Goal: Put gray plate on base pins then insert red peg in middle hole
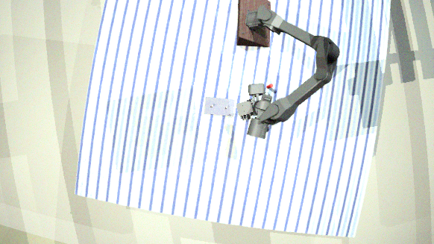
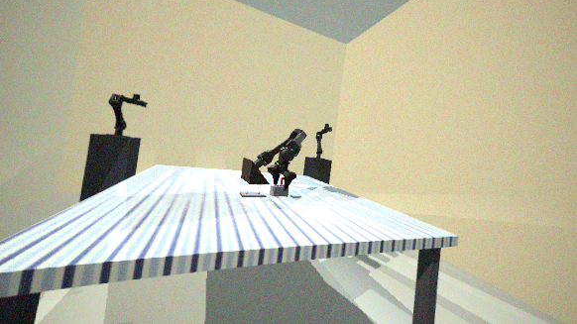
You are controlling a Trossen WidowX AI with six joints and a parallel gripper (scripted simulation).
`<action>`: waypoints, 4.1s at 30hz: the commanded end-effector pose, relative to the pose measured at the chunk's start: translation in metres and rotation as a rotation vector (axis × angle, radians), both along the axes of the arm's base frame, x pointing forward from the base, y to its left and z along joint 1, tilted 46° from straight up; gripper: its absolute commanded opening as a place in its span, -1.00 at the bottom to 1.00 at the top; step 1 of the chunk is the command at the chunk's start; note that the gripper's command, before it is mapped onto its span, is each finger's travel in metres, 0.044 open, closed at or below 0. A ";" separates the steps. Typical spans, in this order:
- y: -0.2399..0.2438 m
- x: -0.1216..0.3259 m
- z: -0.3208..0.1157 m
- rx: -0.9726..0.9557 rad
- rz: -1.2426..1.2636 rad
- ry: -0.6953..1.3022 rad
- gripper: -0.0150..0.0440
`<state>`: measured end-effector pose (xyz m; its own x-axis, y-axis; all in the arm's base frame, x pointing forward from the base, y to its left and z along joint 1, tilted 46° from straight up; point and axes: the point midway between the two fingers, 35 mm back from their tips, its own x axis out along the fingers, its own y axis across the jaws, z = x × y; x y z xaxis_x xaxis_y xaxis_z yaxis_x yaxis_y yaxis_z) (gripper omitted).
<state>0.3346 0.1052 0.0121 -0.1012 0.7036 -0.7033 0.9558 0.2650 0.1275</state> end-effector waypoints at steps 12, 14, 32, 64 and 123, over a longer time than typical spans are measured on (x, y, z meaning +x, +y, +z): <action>0.018 -0.005 -0.018 0.007 -0.001 0.007 1.00; 0.020 -0.005 -0.020 0.007 -0.001 0.008 1.00; 0.020 -0.005 -0.020 0.007 -0.001 0.008 -0.05; -0.038 0.013 0.043 -0.004 -0.010 0.004 -0.49; -0.107 0.025 -0.036 -0.024 -0.099 0.105 -0.49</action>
<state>0.3605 0.0019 -0.0123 -0.1037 0.6984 -0.7082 0.9830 0.1803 0.0338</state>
